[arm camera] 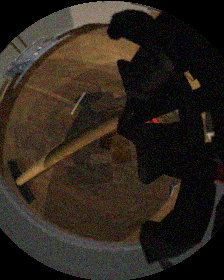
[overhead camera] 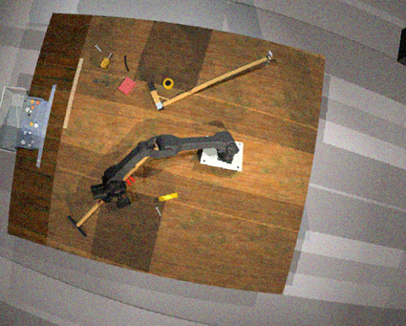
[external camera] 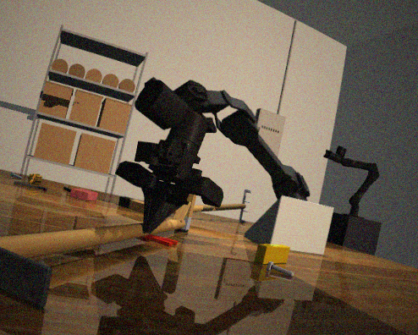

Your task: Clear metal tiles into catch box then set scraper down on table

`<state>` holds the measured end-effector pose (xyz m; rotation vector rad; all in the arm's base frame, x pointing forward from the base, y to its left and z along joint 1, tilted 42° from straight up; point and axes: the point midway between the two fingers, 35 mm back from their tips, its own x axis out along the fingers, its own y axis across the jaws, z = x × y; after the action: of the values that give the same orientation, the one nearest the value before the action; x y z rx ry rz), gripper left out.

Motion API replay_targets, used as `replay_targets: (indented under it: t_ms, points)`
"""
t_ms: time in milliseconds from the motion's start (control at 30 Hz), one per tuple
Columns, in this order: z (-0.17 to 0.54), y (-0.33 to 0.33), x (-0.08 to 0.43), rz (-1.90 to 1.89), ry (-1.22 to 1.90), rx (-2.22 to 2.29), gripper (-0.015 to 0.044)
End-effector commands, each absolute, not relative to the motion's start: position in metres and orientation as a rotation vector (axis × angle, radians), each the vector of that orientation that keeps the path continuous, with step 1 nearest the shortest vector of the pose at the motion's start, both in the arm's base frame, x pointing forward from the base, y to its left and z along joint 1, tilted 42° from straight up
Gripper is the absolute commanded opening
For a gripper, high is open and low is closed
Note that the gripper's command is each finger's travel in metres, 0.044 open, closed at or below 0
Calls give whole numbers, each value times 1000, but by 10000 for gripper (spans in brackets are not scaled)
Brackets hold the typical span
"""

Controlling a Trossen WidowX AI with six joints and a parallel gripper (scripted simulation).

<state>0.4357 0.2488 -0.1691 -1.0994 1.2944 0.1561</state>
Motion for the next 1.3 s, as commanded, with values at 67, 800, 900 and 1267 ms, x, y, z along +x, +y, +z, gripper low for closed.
replay_targets:
  t_ms: [67,800,900,1267]
  points:
    - [-173,239,442,143,1305,-1107,0]
    - [-166,233,458,136,1297,-1103,0]
    - [-166,233,458,136,1297,-1103,0]
    - [-166,233,458,136,1297,-1103,0]
